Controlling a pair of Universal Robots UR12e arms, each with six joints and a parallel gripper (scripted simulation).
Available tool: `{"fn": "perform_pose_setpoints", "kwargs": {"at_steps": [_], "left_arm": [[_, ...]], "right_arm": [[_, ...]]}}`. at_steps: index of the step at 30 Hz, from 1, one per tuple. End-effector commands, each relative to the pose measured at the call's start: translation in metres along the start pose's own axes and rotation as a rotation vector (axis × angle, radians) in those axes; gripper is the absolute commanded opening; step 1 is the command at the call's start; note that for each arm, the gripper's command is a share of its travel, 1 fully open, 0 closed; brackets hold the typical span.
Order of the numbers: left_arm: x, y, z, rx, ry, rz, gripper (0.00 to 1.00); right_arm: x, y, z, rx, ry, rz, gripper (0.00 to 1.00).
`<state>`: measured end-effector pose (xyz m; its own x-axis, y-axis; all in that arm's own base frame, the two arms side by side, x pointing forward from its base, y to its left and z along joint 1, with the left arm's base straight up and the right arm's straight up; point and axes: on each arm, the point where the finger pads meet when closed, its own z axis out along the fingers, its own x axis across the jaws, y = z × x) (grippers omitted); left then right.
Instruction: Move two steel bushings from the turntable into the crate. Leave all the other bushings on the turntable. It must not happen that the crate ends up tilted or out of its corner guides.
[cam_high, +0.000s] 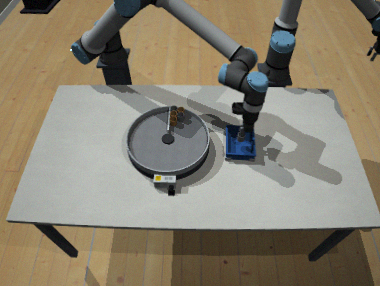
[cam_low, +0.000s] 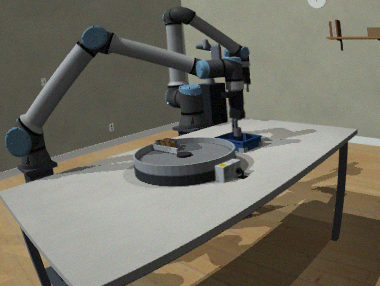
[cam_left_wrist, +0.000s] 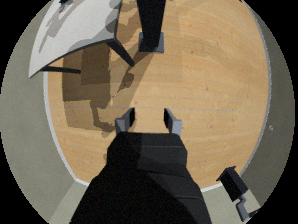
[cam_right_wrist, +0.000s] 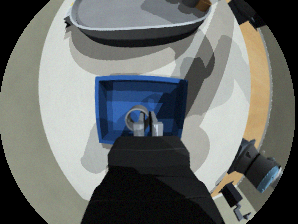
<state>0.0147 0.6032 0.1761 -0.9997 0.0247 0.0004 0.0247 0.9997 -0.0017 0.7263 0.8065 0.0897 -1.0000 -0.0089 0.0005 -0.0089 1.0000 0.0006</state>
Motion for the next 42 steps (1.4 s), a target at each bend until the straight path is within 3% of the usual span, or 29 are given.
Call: {"fn": "perform_pose_setpoints", "kwargs": {"at_steps": [1, 27, 42], "left_arm": [[0.0, 0.001, -0.001, -0.002, 0.0, 0.0, 1.0], [0.0, 0.001, -0.001, -0.002, 0.0, 0.0, 1.0], [0.0, 0.001, -0.001, -0.002, 0.0, 0.0, 1.0]], "right_arm": [[0.0, 0.0, -0.002, -0.002, -0.001, 0.0, 0.0], [0.0, 0.0, 0.004, -0.002, -0.001, 0.0, 0.0], [0.0, 0.0, 0.029, -0.002, -0.001, 0.0, 0.0]]}}
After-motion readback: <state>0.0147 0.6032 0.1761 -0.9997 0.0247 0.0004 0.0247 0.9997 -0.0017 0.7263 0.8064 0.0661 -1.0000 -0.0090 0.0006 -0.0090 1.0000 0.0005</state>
